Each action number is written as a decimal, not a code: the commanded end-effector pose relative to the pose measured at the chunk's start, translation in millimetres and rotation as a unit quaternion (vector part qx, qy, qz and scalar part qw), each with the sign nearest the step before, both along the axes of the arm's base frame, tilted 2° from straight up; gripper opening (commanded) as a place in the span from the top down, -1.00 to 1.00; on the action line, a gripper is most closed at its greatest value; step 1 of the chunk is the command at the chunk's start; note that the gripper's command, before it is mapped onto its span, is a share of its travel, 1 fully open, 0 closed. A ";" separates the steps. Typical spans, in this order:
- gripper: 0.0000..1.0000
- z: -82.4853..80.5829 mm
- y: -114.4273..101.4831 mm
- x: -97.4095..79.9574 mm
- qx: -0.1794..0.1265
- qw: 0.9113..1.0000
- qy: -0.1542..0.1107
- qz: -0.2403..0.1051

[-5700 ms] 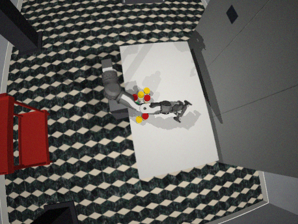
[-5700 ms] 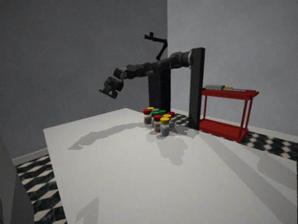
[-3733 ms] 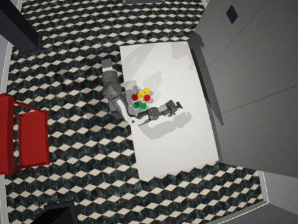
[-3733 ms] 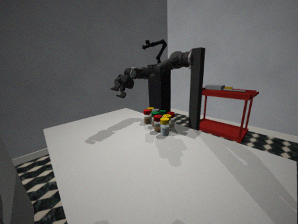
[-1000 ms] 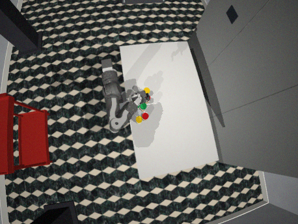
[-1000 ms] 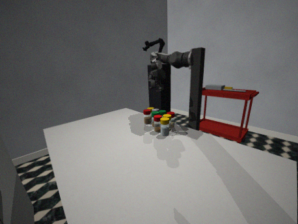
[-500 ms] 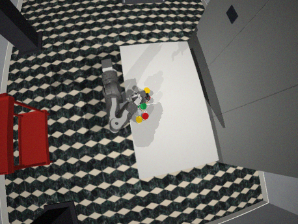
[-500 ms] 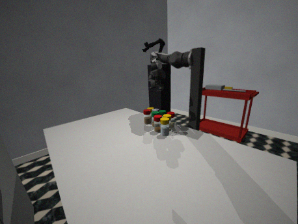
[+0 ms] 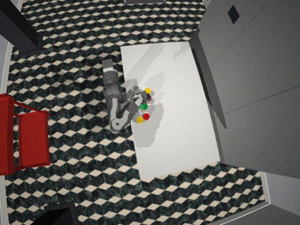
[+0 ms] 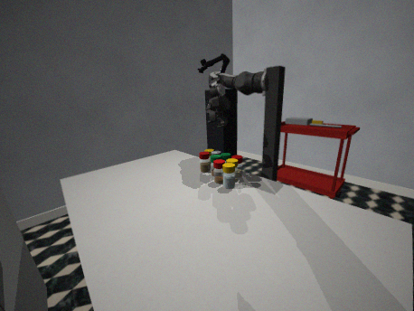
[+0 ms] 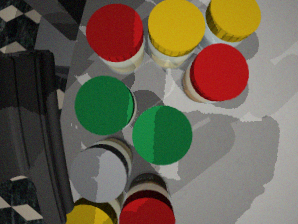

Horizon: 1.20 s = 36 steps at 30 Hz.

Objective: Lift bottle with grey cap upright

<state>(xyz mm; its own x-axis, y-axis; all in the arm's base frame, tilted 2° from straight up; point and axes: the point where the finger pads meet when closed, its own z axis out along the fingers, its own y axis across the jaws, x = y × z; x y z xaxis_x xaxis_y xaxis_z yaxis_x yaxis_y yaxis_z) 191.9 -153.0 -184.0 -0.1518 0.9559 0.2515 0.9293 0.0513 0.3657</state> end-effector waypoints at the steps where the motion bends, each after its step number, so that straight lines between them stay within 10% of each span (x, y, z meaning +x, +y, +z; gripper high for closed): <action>1: 0.10 0.5 0.0 0.4 0.000 1.000 -0.001 0.000; 16: 0.10 0.5 0.0 0.4 0.000 1.000 -0.001 0.000; 26: 0.10 -11.4 -75.1 -12.2 -0.071 0.993 0.088 -0.027; 36: 0.10 -11.1 -98.9 -23.5 -0.087 0.988 0.117 -0.043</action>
<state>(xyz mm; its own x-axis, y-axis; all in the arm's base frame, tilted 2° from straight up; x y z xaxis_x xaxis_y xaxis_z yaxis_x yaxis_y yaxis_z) 170.2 -255.3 -195.0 -0.0080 0.9968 0.0796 0.9896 -0.0035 0.1436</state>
